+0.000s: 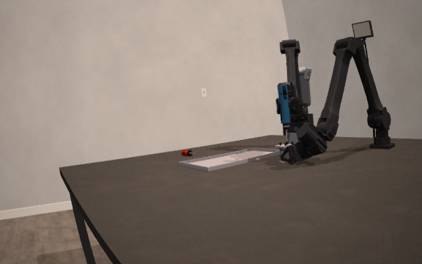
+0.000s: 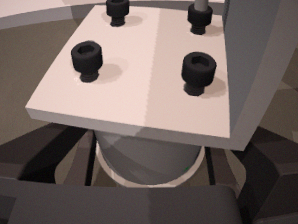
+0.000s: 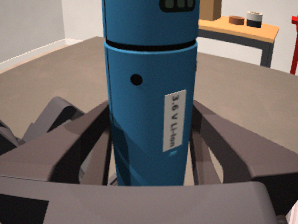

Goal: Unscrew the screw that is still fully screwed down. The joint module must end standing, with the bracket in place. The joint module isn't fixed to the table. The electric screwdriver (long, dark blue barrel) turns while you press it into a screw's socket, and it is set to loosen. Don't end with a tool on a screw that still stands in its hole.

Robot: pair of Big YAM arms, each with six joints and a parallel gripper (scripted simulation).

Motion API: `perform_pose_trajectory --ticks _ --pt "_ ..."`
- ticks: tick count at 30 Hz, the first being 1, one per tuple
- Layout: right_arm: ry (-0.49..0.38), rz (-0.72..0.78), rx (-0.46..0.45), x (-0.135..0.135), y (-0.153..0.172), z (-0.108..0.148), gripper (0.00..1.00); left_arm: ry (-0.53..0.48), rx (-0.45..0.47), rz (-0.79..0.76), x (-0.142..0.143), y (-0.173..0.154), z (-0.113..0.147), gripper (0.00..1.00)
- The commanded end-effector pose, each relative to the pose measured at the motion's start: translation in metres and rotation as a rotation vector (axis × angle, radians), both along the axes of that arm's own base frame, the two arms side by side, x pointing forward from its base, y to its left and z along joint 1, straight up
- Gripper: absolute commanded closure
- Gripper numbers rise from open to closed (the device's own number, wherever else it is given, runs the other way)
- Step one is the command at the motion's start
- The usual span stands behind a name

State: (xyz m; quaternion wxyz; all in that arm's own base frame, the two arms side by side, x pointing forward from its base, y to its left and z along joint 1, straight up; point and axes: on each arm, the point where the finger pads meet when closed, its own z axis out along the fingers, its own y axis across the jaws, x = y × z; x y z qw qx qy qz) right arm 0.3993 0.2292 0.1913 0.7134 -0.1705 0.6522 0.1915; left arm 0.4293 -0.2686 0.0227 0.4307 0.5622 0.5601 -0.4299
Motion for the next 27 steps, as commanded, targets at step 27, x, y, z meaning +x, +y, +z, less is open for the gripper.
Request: perform_pose_trajectory --ticks 27 --pt "-0.056 0.008 0.022 0.005 0.011 0.038 0.58 -0.023 -0.007 0.001 0.008 -0.002 0.007 0.41"
